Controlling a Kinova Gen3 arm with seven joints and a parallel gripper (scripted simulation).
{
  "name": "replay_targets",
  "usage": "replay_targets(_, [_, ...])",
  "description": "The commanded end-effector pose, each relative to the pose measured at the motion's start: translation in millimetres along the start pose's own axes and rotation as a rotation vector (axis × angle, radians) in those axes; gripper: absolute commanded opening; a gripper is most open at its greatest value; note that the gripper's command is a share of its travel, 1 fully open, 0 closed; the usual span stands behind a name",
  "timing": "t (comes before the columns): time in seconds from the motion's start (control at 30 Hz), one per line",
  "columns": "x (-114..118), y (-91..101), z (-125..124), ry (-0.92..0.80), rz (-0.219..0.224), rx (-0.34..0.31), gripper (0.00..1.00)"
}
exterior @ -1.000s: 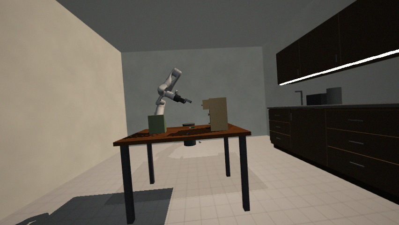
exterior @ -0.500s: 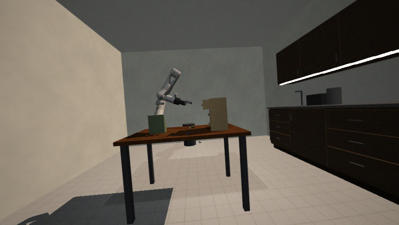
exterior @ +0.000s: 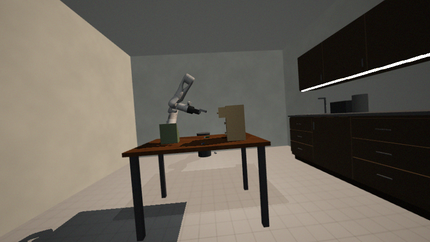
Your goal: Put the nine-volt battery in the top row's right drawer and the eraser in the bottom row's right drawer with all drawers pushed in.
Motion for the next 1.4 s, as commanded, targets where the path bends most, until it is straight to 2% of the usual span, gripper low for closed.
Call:
replay_targets(0.0, [0,0.2,0,-0.001,0.001,0.001,0.0])
replay_targets(0.8, [0,-1.3,0,0.0,0.0,0.001,0.0])
replay_targets(1.37, [0,-39.6,-1,0.0,-0.001,0.001,0.0])
Point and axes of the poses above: the point where the finger pads meet when closed, its own y axis back along the fingers, its own x axis across the jaws, z = x × y, the point moved 6 cm from there along y, back along the fingers, and after that the axes turned 9 degrees about y, right-handed, at the moved point
